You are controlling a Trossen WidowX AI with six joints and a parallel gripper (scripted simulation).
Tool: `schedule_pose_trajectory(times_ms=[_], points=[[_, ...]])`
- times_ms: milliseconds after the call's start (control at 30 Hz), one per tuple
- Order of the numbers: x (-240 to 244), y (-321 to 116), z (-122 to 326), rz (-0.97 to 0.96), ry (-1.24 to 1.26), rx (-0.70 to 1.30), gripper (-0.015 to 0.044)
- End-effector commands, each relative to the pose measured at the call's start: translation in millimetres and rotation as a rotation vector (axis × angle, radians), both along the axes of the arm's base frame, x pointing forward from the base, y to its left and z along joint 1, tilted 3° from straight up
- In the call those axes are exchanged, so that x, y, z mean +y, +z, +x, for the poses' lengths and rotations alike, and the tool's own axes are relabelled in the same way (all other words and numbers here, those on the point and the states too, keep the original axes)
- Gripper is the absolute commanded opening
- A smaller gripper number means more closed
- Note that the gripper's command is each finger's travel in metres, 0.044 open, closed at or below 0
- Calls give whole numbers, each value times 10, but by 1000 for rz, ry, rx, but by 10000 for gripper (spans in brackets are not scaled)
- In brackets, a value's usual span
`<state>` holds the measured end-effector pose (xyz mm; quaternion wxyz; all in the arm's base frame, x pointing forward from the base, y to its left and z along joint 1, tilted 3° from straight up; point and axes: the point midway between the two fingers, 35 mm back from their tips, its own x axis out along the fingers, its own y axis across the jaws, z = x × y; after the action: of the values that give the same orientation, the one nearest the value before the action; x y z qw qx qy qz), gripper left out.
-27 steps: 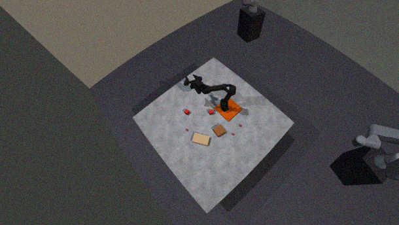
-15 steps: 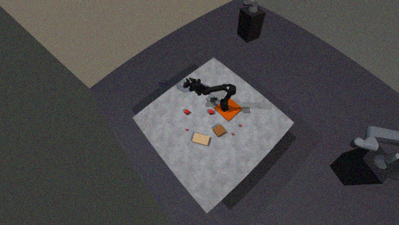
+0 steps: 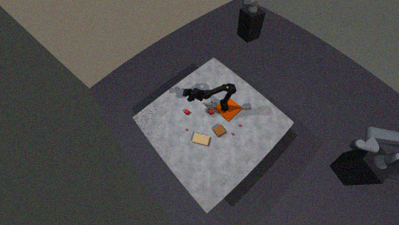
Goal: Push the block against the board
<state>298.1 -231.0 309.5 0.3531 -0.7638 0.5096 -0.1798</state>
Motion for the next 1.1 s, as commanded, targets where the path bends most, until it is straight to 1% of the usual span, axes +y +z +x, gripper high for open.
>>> schedule_pose_trajectory(times_ms=[0, 300, 567, 833, 1067], points=[[236, -156, 183, 102, 86, -69, 0], [784, -475, 458, 350, 226, -194, 0], [1323, -770, 582, 602, 301, -270, 0], [1887, -1070, 577, 872, 318, -311, 0], [2383, -1333, 454, 1112, 272, -316, 0]])
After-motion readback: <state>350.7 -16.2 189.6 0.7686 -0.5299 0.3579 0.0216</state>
